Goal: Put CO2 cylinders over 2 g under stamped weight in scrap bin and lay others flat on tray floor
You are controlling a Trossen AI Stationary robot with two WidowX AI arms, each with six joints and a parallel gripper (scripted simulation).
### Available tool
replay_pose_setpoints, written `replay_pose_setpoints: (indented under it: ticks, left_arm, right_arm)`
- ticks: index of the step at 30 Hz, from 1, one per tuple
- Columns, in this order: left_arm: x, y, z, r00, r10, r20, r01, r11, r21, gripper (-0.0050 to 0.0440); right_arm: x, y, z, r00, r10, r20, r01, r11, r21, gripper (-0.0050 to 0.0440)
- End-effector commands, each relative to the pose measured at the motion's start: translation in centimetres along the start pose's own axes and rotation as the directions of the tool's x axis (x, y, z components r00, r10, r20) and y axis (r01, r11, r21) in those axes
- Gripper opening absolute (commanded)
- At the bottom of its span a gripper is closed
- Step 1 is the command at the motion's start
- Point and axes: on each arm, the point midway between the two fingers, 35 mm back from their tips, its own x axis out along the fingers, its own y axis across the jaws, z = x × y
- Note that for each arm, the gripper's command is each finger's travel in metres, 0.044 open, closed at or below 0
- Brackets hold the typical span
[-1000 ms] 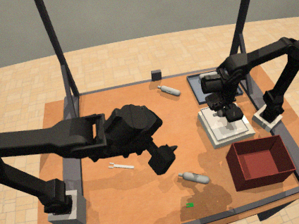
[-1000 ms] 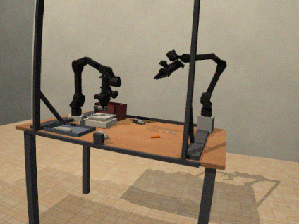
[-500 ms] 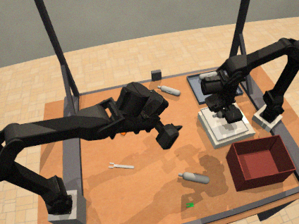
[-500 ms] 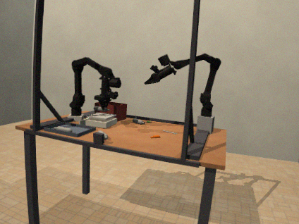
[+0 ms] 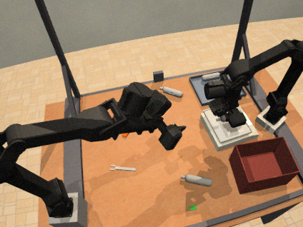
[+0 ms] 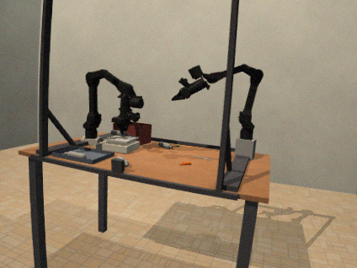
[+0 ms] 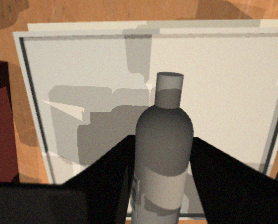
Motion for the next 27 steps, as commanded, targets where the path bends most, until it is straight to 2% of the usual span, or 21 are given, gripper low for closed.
replay_pose_setpoints:
  ticks: [1, 5, 9, 23, 24, 27]
  left_arm:
    - [0.0, 0.0, 0.1, 1.0, -0.001, 0.029, 0.001, 1.0, -0.003, -0.005]
    - [0.7, 0.0, 0.4, 1.0, 0.0, 0.019, 0.0, 1.0, -0.003, -0.005]
    - [0.2, -0.1, 1.4, 0.999, -0.002, 0.041, 0.002, 1.0, -0.003, -0.005]
    - [0.2, -0.1, 1.0, 0.999, -0.003, 0.038, 0.003, 1.0, -0.001, -0.005]
    - [0.2, -0.1, 1.0, 0.999, -0.003, 0.038, 0.003, 1.0, -0.001, 0.0024]
    - [0.2, -0.1, 1.0, 0.999, -0.003, 0.038, 0.003, 1.0, -0.001, 0.0096]
  right_arm:
    - [-0.4, 0.0, 0.7, 1.0, -0.001, 0.021, 0.001, 1.0, 0.0, 0.044]
    - [-0.4, 0.0, 0.7, 1.0, -0.001, 0.021, 0.001, 1.0, 0.0, 0.044]
    - [-0.4, 0.0, 0.7, 1.0, -0.001, 0.021, 0.001, 1.0, 0.0, 0.044]
    - [-0.4, 0.0, 0.7, 1.0, -0.001, 0.021, 0.001, 1.0, 0.0, 0.044]
    - [-0.4, 0.0, 0.7, 1.0, -0.001, 0.021, 0.001, 1.0, 0.0, 0.044]
    - [-0.4, 0.0, 0.7, 1.0, -0.001, 0.021, 0.001, 1.0, 0.0, 0.044]
